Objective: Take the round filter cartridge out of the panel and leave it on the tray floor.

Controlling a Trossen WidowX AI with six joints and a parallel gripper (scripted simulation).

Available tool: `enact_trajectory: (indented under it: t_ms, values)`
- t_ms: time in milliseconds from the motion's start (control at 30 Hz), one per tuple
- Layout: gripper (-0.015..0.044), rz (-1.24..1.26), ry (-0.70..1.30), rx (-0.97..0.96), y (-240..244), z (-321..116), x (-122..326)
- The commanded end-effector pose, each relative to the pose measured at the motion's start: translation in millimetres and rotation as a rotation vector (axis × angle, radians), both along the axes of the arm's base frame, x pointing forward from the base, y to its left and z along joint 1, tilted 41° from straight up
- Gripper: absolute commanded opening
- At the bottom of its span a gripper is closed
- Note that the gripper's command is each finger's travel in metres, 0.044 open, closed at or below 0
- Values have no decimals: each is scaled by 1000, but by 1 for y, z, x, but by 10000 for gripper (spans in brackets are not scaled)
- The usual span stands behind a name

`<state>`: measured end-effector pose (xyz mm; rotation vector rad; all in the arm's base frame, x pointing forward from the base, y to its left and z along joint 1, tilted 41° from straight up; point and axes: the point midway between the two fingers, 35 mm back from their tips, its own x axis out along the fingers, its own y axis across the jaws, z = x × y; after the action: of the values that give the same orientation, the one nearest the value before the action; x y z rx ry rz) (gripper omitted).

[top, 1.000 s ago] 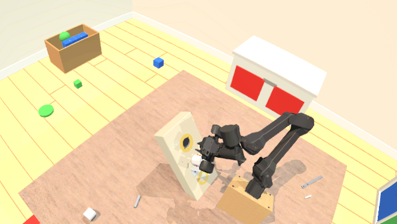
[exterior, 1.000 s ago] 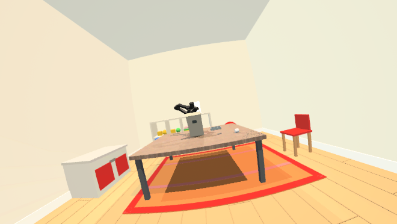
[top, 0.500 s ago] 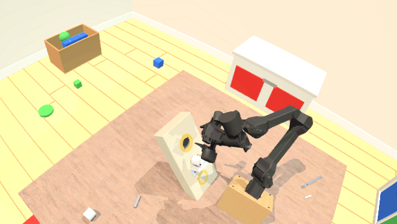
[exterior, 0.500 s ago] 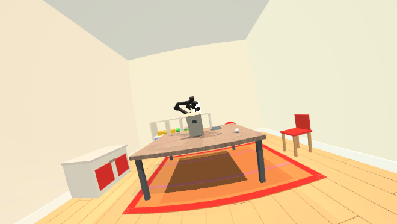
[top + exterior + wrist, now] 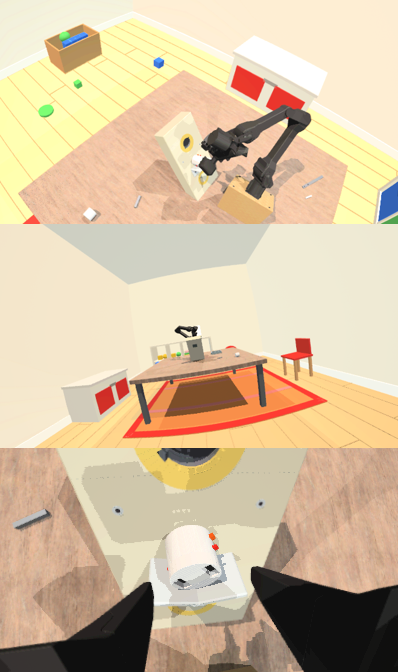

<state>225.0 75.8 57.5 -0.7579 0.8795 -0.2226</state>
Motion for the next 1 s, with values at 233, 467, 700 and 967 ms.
enact_trajectory:
  t_ms: [233, 467, 700, 967]
  values:
    - [305, -71, 9, 40, -11, -15, -1]
    - [305, -71, 10, 41, -16, -22, 6]
    - [305, -71, 10, 41, -22, -30, 13]
    - [305, -70, 7, 38, -30, -37, 21]
